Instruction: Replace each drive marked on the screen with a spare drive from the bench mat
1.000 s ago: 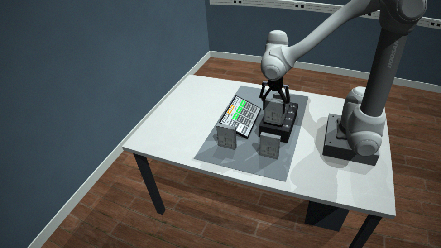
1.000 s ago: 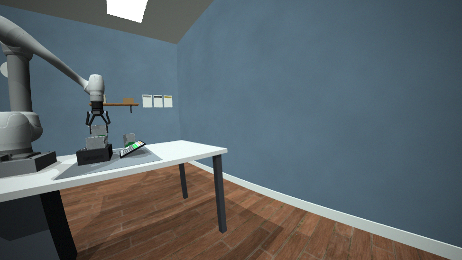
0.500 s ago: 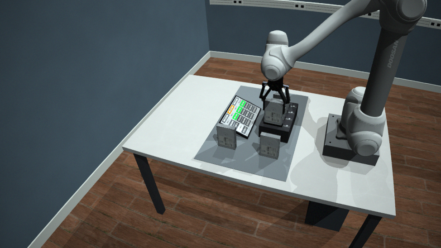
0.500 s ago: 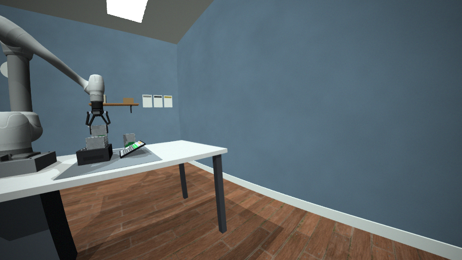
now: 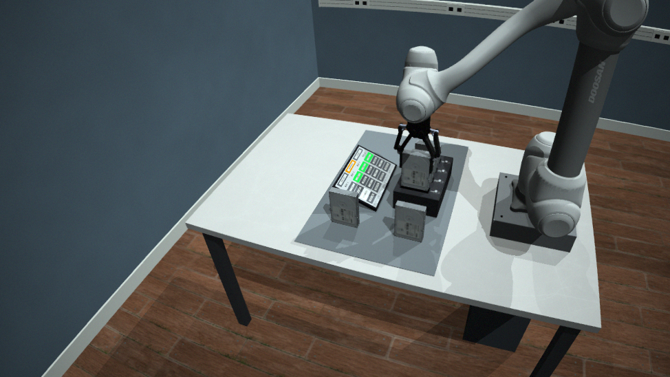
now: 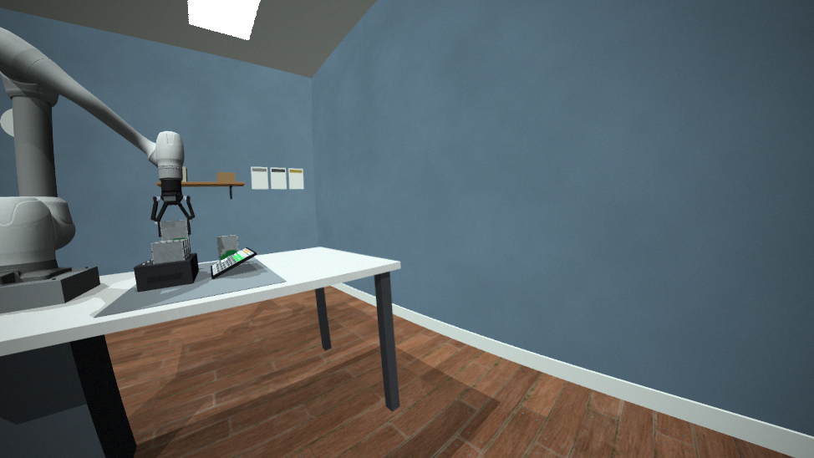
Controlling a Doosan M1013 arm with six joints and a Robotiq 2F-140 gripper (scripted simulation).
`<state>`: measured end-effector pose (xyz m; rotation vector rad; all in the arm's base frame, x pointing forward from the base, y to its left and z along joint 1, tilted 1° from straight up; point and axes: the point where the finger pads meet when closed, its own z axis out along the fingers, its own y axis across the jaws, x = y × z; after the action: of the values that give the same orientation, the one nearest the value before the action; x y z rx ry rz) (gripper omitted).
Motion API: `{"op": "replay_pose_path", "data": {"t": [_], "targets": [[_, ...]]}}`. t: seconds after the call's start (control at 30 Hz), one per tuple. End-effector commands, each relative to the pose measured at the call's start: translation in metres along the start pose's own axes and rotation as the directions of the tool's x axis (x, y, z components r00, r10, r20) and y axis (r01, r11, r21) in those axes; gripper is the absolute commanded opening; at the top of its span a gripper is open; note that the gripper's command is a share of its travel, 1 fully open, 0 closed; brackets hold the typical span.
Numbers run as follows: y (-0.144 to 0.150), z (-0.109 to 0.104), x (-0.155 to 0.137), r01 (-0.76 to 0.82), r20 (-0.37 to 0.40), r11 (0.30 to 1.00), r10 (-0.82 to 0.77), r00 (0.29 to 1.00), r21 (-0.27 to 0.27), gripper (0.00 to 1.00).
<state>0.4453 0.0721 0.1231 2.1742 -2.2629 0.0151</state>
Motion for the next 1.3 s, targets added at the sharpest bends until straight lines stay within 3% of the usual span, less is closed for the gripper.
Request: {"op": "replay_pose_path", "data": {"t": [0.0, 1.27], "targets": [[0.0, 0.0, 0.0, 0.0, 0.001, 1.0, 0.0, 1.0, 0.001, 0.1], [0.0, 0.013, 0.0, 0.0, 0.001, 1.0, 0.0, 1.0, 0.001, 0.1]]}}
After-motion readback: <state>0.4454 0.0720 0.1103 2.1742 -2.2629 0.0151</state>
